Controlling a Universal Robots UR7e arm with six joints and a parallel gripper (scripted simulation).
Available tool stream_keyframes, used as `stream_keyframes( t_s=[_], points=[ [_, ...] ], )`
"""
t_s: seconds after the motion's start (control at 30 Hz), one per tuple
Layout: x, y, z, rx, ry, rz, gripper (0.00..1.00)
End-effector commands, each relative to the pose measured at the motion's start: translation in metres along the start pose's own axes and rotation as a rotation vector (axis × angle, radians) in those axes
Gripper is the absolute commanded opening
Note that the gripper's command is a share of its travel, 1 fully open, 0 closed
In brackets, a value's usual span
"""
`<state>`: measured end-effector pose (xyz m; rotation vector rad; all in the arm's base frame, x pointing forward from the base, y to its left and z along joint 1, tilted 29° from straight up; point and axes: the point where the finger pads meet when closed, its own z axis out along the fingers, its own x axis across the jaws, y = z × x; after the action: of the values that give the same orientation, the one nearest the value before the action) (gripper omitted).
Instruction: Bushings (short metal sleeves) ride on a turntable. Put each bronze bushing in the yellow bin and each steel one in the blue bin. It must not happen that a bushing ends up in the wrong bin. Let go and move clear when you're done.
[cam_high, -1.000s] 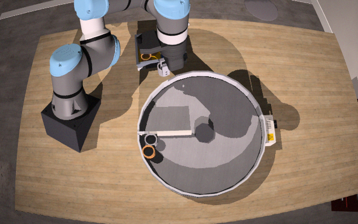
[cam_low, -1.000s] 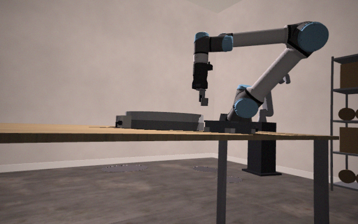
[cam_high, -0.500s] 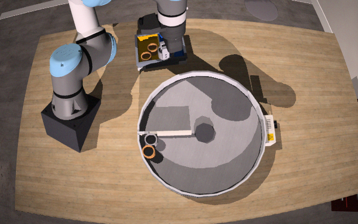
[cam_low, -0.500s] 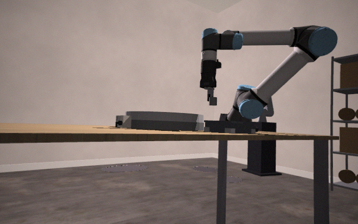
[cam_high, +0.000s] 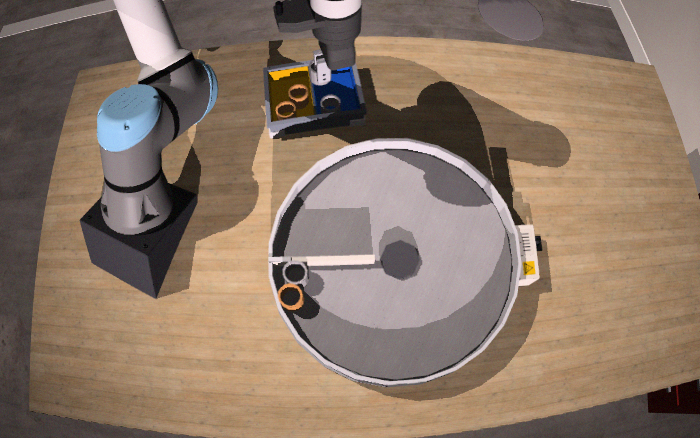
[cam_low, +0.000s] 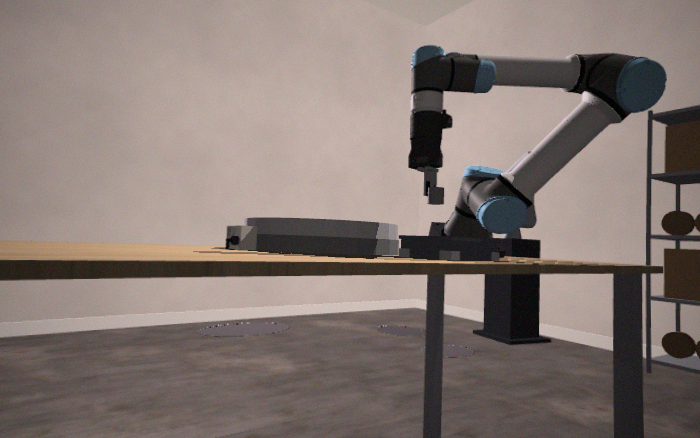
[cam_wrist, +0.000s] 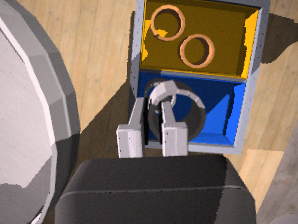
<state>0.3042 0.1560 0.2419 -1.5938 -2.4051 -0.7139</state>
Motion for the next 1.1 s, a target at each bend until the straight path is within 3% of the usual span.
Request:
stream_keyframes(
  t_s=[0.0,0.17,0.23,1.07],
  points=[
    [0.039,0.015,-0.002,-0.001,-0.012,0.027,0.00],
    [0.051,0.018,-0.002,-0.001,-0.012,0.033,0.00],
    [0.067,0.023,-0.002,-0.001,-0.014,0.041,0.00],
    [0.067,0.023,-0.002,-0.001,-0.013,0.041,0.00]
  ],
)
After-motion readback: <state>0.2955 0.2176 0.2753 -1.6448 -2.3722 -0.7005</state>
